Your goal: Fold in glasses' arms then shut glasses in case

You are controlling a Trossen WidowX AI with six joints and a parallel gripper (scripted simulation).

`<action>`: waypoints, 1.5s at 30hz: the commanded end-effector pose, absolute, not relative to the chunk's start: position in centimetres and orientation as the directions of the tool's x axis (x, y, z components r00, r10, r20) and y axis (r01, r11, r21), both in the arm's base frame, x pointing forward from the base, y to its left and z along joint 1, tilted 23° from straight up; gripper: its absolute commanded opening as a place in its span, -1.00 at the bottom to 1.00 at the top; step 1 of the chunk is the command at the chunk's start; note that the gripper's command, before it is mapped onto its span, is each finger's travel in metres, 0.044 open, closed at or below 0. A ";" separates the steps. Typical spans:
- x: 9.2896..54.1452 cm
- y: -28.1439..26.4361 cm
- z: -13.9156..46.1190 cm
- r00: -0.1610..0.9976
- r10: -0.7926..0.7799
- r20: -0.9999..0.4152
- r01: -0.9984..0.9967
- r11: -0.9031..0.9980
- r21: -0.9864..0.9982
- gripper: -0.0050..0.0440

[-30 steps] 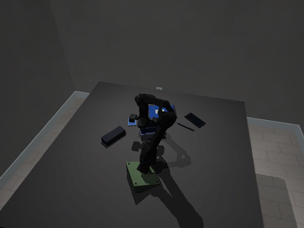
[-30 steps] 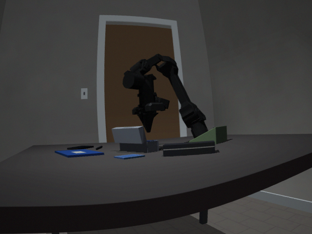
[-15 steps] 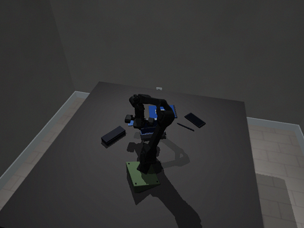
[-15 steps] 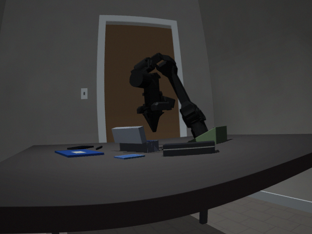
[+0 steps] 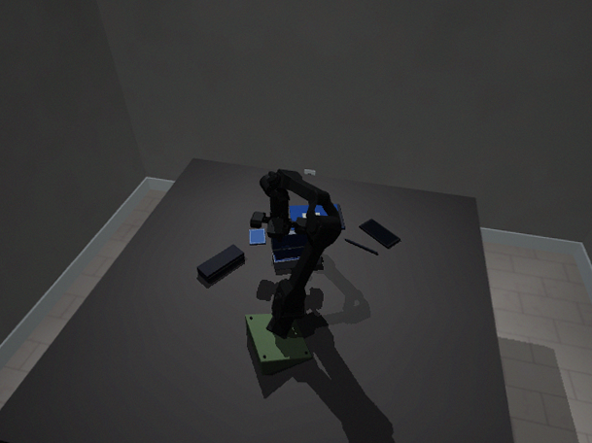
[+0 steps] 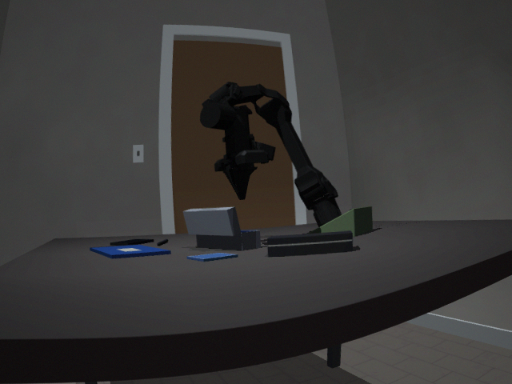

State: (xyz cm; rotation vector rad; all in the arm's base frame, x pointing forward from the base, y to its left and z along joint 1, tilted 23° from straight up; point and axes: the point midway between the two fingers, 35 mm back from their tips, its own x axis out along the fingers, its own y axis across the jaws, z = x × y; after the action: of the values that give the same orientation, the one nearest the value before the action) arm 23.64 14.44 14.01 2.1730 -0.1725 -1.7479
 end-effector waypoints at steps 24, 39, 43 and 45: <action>28.7 6.3 13.7 0.258 -0.293 -0.921 0.034 -0.950 0.312 -0.80; 28.6 6.4 12.4 0.258 -0.293 -0.921 0.034 -0.950 0.312 -0.80; 28.8 6.2 12.5 0.258 -0.293 -0.921 0.034 -0.950 0.312 -0.80; 29.0 6.0 12.6 0.258 -0.293 -0.921 0.034 -0.950 0.312 -0.80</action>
State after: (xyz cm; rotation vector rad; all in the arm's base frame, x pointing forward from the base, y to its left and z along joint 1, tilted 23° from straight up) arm 28.75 6.17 12.55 2.2631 -0.2448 -1.7445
